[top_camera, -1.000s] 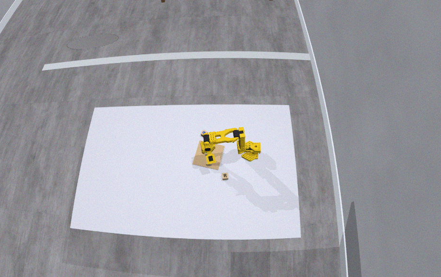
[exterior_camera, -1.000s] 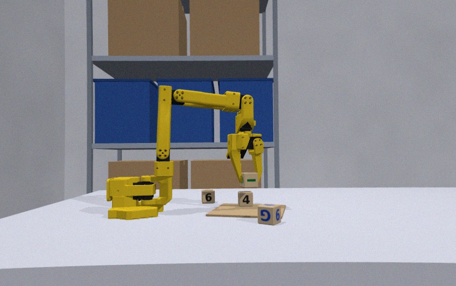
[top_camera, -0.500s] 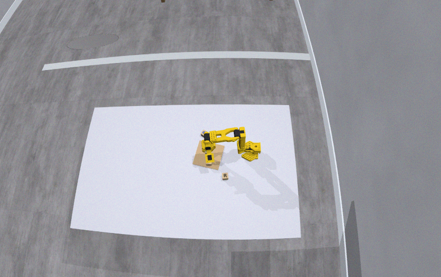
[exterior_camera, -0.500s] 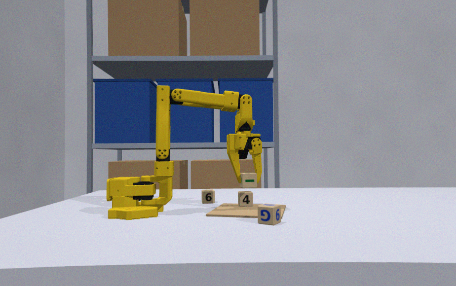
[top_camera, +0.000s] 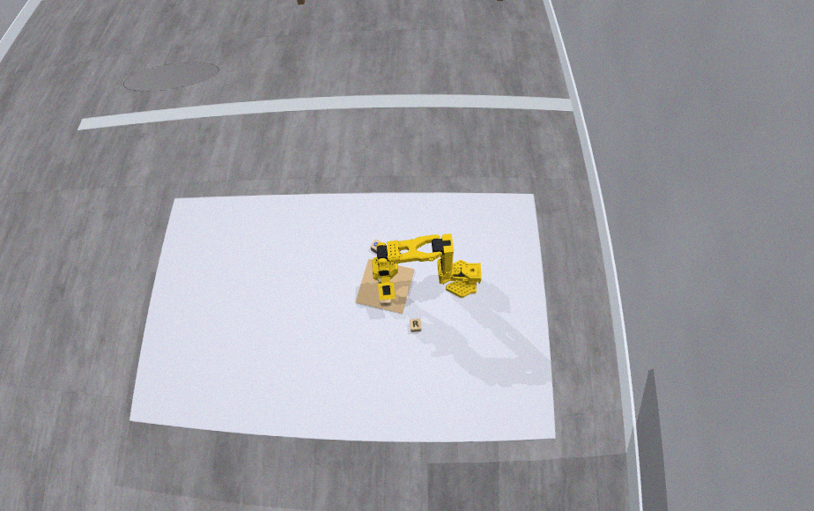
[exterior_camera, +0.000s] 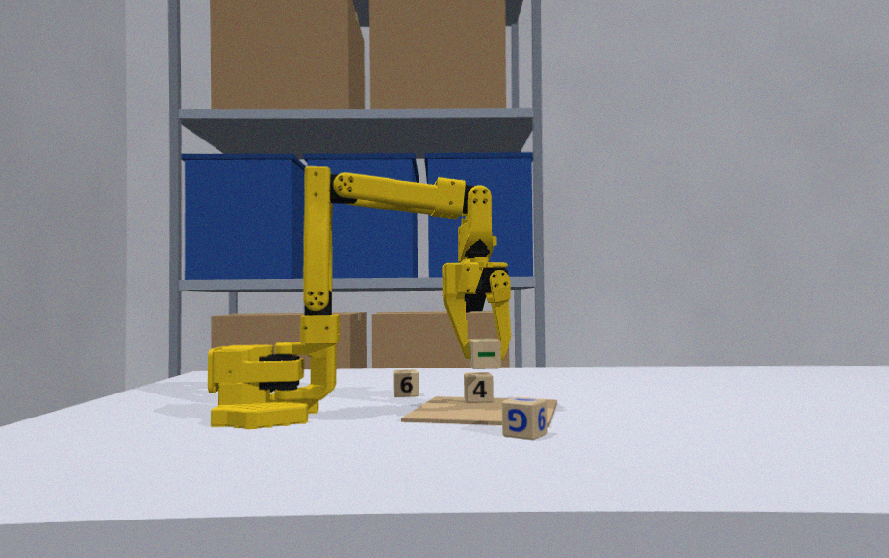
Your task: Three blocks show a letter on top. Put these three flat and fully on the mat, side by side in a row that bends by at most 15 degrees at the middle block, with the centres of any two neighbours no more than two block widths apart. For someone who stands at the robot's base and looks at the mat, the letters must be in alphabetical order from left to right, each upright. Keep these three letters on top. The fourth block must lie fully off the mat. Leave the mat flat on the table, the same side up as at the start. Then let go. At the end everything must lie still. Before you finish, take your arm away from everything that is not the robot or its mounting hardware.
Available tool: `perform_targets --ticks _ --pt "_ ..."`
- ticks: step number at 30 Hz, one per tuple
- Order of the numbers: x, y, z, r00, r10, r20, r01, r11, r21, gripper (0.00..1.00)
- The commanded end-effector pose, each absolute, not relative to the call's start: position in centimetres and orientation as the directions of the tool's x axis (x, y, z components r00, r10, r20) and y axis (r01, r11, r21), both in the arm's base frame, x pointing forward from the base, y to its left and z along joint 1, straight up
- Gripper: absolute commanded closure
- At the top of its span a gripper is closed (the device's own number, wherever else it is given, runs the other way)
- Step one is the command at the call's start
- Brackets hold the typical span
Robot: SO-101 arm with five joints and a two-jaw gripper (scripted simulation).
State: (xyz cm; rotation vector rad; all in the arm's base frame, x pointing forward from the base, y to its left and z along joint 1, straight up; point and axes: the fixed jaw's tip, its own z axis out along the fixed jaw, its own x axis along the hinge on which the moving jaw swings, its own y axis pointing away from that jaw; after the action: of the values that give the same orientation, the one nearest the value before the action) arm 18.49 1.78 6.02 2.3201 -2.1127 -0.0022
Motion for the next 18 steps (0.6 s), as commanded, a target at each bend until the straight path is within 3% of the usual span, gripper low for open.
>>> perform_targets --ticks 1,18 --pt "19.88 1.8 8.01 0.078 -0.997 -0.002 -0.988 -0.077 -0.135 1.0" --pt "19.91 1.95 8.02 0.08 -0.997 -0.003 -0.988 -0.079 -0.135 1.0"
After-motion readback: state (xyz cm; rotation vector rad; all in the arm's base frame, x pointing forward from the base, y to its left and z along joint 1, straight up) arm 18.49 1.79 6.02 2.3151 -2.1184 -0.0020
